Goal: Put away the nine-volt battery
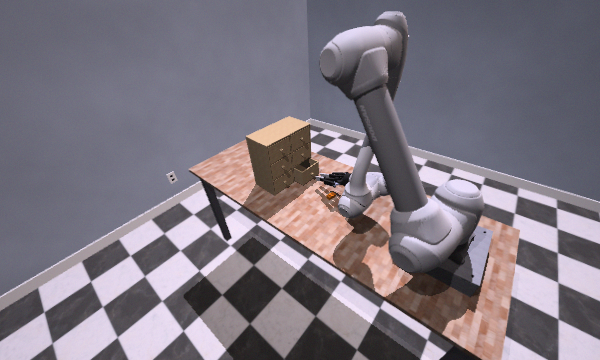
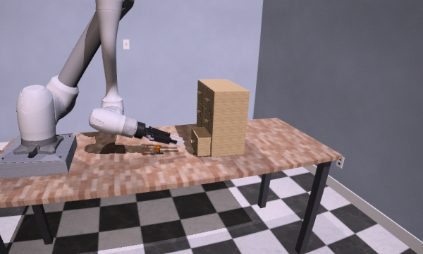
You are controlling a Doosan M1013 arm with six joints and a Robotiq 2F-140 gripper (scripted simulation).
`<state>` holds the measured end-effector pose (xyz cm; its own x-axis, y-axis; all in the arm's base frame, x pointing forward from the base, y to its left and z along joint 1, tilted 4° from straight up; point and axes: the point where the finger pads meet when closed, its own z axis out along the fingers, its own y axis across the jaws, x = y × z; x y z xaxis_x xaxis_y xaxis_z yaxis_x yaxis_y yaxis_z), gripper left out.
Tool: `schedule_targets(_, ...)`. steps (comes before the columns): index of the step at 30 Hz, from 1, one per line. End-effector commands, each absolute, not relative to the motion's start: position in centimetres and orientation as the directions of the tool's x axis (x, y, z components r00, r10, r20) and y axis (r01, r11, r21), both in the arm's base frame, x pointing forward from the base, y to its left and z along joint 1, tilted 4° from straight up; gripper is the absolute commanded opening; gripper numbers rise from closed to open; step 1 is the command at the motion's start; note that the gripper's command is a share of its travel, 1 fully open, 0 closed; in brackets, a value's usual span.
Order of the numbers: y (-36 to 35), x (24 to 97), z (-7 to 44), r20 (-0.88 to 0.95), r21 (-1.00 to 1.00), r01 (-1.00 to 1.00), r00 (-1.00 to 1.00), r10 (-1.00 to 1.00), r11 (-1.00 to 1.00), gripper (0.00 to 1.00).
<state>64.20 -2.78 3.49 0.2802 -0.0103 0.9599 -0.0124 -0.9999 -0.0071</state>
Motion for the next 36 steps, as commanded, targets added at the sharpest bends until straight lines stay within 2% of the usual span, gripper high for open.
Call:
schedule_targets(1, -2.8, 63.7, 4.4, 0.96, -0.007, -0.012, 0.28, -0.01, -1.0, 0.2)
schedule_targets(14, -2.8, 59.0, 12.5, 0.96, -0.007, -0.012, 0.28, -0.01, -1.0, 0.2)
schedule_targets(36, -2.8, 58.1, 13.5, 0.935, -0.008, -0.012, 0.355, -0.011, -1.0, 0.2)
